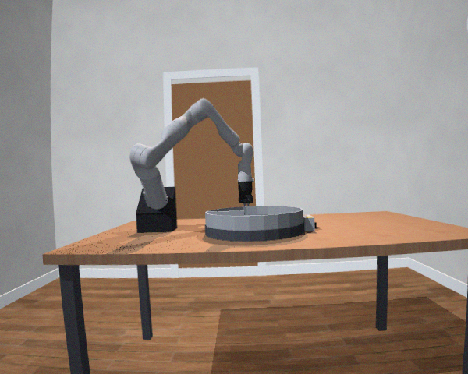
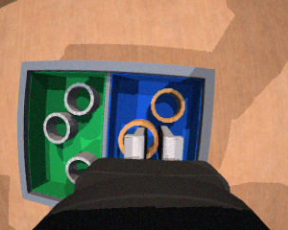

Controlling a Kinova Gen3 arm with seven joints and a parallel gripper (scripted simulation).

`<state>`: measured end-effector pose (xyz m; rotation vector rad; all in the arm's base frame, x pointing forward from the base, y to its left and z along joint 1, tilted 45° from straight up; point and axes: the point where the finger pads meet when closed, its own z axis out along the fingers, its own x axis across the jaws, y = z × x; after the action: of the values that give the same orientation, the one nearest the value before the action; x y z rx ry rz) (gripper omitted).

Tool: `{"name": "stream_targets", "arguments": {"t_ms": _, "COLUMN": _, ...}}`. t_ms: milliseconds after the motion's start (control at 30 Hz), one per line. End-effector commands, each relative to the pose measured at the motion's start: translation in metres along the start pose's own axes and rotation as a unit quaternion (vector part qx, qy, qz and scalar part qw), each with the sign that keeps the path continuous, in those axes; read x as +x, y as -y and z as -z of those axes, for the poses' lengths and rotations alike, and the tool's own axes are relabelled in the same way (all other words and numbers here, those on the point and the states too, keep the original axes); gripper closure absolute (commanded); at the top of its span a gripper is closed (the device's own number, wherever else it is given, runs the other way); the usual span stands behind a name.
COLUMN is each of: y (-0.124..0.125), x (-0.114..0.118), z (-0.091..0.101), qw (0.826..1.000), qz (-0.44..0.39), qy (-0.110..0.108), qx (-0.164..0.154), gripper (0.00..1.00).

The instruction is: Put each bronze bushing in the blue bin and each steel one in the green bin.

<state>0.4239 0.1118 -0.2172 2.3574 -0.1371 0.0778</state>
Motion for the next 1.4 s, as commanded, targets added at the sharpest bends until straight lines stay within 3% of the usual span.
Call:
{"name": "stream_targets", "arguments": {"t_ms": 0, "y": 0.000, "x": 0.000, "z": -0.003, "qw": 1.000, "qz": 0.000, "qy": 0.000, "qx": 0.000, "gripper": 1.00}}
{"name": "stream_targets", "arguments": {"t_ms": 1367, "y": 0.000, "x": 0.000, "z": -0.022, "qw": 1.000, "qz": 0.000, "qy": 0.000, "qx": 0.000, "gripper": 1.00}}
